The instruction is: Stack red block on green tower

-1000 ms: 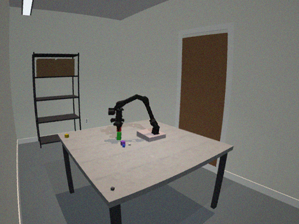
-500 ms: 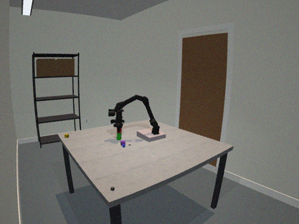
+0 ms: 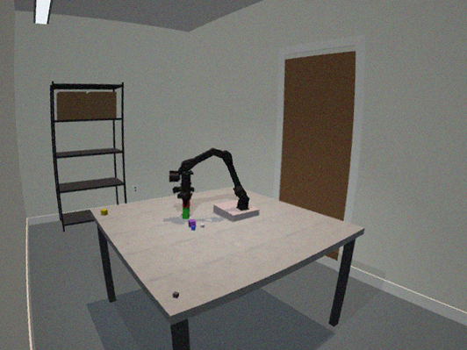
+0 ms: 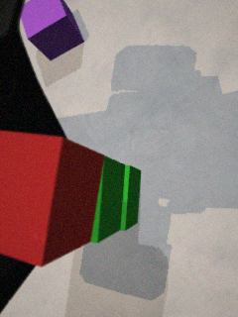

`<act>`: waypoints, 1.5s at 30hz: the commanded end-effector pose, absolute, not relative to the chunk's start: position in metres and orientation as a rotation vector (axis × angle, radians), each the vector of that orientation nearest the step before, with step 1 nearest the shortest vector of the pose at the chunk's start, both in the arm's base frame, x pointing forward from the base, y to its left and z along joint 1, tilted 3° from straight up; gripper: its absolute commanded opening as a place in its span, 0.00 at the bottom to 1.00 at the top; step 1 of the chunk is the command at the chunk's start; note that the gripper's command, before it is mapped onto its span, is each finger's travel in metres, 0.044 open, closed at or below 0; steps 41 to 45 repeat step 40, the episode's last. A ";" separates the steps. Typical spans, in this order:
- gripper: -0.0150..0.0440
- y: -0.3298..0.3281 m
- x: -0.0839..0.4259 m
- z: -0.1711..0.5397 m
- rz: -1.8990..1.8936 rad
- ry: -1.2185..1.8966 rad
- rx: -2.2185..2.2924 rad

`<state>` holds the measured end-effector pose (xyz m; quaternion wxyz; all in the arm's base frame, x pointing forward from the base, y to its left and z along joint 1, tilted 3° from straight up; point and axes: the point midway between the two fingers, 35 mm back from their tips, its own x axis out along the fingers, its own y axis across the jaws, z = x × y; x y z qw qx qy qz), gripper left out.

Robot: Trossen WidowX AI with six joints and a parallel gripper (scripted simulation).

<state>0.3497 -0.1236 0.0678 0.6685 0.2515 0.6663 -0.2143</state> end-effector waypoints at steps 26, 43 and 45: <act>1.00 -0.124 0.350 0.068 -0.483 1.502 0.567; 1.00 -0.124 0.350 0.068 -0.483 1.502 0.567; 1.00 -0.124 0.350 0.068 -0.483 1.502 0.567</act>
